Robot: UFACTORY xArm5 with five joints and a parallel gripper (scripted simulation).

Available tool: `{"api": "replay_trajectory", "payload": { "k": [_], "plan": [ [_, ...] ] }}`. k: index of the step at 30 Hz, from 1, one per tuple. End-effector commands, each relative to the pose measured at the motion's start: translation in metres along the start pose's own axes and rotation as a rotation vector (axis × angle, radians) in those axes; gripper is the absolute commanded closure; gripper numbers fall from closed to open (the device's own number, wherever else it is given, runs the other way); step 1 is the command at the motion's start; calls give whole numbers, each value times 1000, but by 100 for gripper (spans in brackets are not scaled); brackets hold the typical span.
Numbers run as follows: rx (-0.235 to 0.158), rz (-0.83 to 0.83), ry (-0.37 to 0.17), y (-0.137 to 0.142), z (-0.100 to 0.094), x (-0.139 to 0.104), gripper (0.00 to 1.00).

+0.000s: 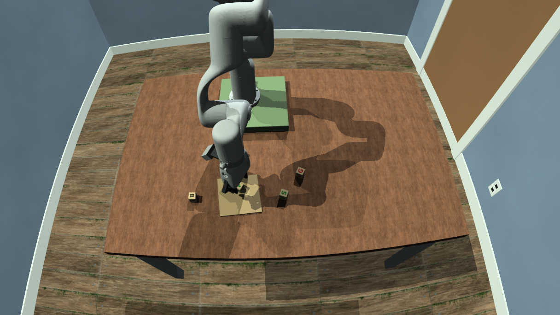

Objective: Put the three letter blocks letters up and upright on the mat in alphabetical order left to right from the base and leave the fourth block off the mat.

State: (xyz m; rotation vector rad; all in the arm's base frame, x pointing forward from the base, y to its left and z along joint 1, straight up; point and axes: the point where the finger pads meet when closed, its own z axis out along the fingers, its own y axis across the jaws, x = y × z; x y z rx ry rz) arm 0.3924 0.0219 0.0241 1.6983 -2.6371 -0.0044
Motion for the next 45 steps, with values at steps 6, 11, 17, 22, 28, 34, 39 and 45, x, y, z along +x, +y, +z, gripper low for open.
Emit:
{"api": "replay_trajectory", "payload": {
  "k": [6, 11, 17, 22, 28, 34, 39, 45],
  "plan": [
    [3, 0, -2, -1, -1, -1, 37],
    [3, 0, -2, -1, 2, -1, 37],
    [3, 0, -2, -1, 8, 0, 37],
    [3, 0, -2, -1, 16, 0, 37],
    [3, 0, -2, -1, 25, 0, 37],
    [3, 0, -2, -1, 28, 0, 37],
    [3, 0, -2, -1, 28, 0, 37],
    [3, 0, -2, -1, 28, 0, 37]
  ]
}}
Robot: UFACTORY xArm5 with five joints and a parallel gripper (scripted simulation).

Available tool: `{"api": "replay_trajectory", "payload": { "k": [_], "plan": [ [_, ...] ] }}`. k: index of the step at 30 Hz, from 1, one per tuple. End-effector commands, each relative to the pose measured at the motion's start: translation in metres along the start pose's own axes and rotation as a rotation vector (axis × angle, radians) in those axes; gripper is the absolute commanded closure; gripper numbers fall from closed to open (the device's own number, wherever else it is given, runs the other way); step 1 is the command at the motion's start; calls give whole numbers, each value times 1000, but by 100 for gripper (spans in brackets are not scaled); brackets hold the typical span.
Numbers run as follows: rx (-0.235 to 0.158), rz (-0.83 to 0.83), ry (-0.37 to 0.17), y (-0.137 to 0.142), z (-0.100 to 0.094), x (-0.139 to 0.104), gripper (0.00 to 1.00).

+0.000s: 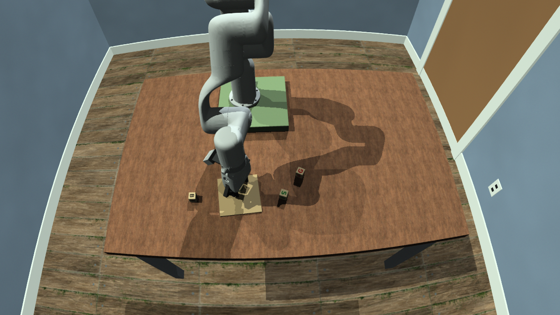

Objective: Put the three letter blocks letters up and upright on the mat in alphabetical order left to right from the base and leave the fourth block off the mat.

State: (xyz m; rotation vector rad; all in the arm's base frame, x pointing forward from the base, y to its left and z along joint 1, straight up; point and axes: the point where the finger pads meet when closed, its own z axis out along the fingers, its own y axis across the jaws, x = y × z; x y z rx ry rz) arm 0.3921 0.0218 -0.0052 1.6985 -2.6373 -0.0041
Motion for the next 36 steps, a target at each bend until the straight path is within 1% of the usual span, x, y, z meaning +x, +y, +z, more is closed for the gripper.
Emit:
{"api": "replay_trajectory", "payload": {
  "k": [1, 27, 28, 36],
  "plan": [
    [3, 0, -1, -1, -1, -1, 37],
    [3, 0, -1, -1, -1, -1, 37],
    [3, 0, -1, -1, -1, -1, 58],
    [3, 0, -1, -1, -1, -1, 58]
  ]
}}
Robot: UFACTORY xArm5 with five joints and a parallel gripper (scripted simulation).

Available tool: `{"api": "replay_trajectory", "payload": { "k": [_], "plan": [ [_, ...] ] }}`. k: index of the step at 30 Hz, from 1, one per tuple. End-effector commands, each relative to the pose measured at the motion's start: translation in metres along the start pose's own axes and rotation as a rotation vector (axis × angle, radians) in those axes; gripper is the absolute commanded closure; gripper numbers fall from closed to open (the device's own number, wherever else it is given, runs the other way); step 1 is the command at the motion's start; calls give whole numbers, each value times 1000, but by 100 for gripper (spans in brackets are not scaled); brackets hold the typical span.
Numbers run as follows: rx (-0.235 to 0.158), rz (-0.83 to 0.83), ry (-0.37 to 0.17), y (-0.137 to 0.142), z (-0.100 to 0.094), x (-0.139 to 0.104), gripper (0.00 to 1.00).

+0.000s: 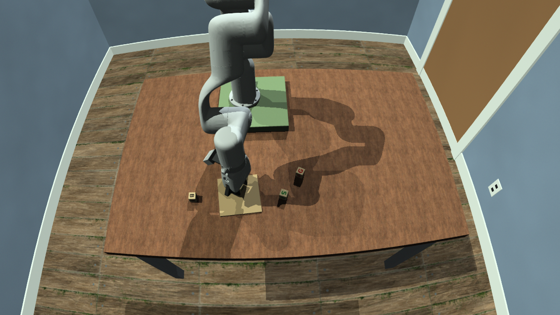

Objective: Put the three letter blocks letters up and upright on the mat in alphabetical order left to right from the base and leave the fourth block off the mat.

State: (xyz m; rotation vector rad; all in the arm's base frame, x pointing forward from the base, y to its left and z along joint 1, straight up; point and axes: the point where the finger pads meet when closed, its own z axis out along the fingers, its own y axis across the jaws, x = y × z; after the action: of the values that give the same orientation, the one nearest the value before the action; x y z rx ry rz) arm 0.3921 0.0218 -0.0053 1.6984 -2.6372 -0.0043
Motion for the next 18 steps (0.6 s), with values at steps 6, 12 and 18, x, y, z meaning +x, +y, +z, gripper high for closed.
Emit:
{"api": "replay_trajectory", "payload": {
  "k": [6, 12, 18],
  "plan": [
    [3, 0, -2, -1, -1, -1, 58],
    [3, 0, -2, -1, -1, -1, 79],
    [3, 0, -2, -1, -1, -1, 79]
  ]
}}
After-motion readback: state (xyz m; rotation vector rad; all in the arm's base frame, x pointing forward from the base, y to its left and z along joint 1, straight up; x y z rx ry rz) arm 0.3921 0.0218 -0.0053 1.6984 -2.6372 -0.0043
